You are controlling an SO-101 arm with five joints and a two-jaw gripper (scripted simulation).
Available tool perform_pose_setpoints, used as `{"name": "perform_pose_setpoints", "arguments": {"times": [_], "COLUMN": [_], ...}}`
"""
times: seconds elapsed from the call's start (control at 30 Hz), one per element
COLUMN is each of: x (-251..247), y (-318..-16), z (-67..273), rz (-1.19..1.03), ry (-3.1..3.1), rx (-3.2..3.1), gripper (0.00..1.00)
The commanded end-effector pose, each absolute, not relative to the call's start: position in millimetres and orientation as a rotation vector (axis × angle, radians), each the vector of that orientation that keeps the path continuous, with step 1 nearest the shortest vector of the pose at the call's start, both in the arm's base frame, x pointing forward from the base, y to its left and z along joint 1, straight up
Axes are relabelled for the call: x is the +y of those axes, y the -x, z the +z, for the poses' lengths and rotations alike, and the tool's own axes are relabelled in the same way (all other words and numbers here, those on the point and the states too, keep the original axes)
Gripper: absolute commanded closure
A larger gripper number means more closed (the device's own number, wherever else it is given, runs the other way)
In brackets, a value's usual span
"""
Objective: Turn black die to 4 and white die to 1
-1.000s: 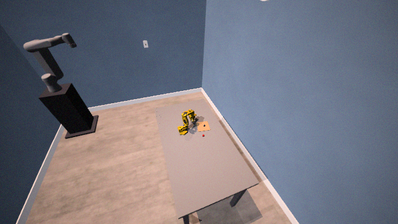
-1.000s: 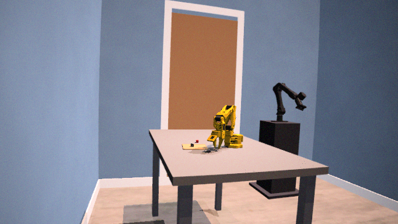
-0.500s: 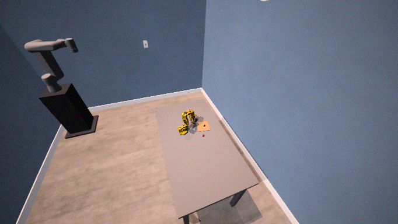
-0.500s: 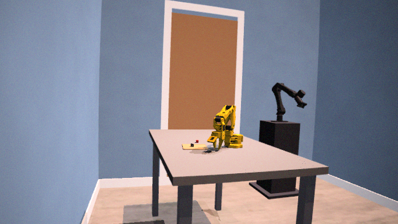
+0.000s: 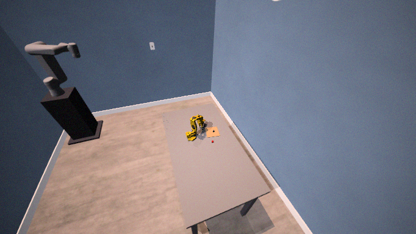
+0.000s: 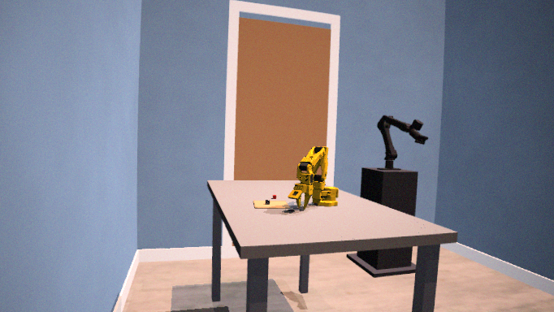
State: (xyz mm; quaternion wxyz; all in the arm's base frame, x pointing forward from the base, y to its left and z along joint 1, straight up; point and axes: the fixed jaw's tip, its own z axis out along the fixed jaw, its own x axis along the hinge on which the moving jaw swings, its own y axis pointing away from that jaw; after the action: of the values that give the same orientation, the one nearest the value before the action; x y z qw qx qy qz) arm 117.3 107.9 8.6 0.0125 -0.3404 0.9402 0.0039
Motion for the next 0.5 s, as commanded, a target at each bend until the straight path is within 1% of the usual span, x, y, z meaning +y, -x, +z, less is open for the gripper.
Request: {"name": "perform_pose_setpoints", "arguments": {"times": [0.0, 0.3, 0.47], "x": [108.5, 108.5, 108.5], "y": [-120.1, -120.1, -120.1], "z": [9.4, 9.1, 9.1], "rz": [0.023, 0.023, 0.023], "ry": [1.031, 1.031, 1.031], "rx": [2.925, 2.925, 2.925], "gripper": [1.00, 1.00, 0.97]}}
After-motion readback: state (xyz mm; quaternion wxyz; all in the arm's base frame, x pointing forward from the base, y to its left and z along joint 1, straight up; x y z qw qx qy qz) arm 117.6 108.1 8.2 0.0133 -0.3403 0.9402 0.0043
